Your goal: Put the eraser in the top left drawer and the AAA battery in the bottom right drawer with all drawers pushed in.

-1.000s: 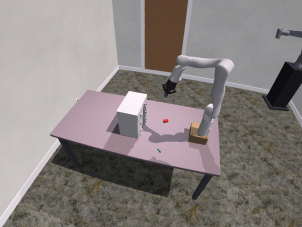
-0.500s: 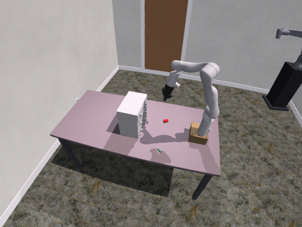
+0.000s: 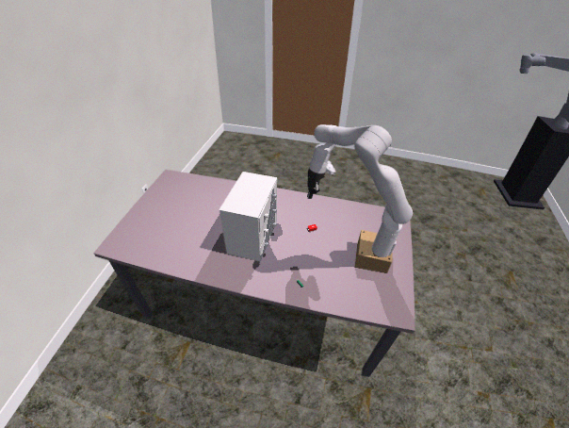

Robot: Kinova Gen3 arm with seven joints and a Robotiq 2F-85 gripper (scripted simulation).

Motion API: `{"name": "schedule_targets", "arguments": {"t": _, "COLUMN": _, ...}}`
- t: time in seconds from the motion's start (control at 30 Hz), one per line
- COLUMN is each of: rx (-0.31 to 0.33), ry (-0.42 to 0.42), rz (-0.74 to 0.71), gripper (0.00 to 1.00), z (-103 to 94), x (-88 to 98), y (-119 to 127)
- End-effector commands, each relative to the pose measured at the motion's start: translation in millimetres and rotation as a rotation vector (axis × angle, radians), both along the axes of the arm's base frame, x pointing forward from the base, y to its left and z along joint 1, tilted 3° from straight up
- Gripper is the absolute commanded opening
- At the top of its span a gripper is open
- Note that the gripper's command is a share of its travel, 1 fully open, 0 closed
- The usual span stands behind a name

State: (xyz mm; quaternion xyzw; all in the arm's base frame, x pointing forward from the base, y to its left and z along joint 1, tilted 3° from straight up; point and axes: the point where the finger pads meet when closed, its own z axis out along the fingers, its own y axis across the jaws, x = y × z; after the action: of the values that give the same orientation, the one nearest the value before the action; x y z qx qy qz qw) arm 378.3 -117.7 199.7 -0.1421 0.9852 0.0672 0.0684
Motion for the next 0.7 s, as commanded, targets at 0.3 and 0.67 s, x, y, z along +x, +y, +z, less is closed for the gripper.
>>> {"name": "schedule_targets", "arguments": {"t": 0.3, "rx": -0.024, "ry": 0.103, "rz": -0.188, "gripper": 0.00, "z": -38.6, "x": -8.7, "y": -6.8}}
{"name": "schedule_targets", "arguments": {"t": 0.67, "rx": -0.054, "ry": 0.161, "rz": -0.337, "gripper": 0.00, "z": -61.3, "x": -14.9, "y": -10.9}}
